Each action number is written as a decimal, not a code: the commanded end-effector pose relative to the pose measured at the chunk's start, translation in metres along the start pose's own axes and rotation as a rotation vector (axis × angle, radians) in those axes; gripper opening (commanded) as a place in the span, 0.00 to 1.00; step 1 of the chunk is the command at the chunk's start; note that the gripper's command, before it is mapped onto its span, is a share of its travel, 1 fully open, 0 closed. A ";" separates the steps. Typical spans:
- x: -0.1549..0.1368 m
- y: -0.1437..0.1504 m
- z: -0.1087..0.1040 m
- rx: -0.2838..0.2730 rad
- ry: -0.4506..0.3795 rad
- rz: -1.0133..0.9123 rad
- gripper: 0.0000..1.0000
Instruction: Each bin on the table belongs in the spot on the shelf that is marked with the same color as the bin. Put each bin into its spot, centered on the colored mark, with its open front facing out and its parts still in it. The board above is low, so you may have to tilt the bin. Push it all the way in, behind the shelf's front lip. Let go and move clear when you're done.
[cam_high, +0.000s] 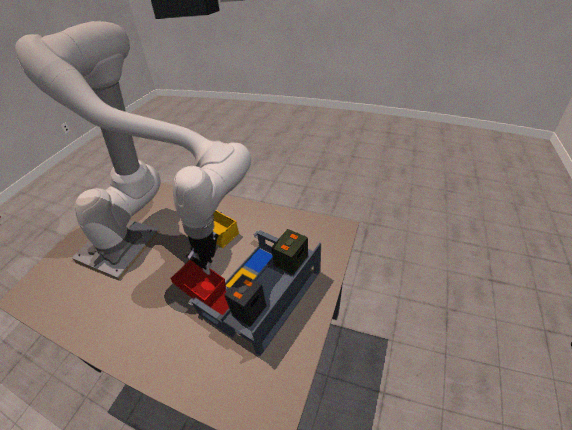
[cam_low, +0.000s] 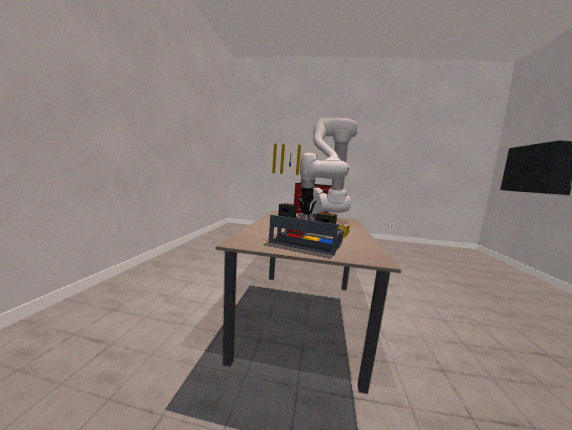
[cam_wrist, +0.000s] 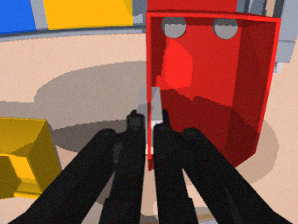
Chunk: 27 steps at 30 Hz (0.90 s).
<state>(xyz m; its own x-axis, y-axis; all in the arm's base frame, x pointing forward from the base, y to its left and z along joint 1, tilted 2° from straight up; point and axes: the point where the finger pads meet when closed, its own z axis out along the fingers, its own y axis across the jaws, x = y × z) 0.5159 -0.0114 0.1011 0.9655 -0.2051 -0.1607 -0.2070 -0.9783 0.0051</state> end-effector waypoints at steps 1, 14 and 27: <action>0.002 0.000 -0.001 0.000 0.000 0.000 0.10; 0.016 0.000 -0.003 0.000 0.000 0.000 0.10; 0.029 0.000 -0.005 0.000 0.000 0.000 0.10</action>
<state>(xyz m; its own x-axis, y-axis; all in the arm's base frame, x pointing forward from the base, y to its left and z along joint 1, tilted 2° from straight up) 0.5445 -0.0175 0.1017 0.9655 -0.2051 -0.1607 -0.2070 -0.9783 0.0051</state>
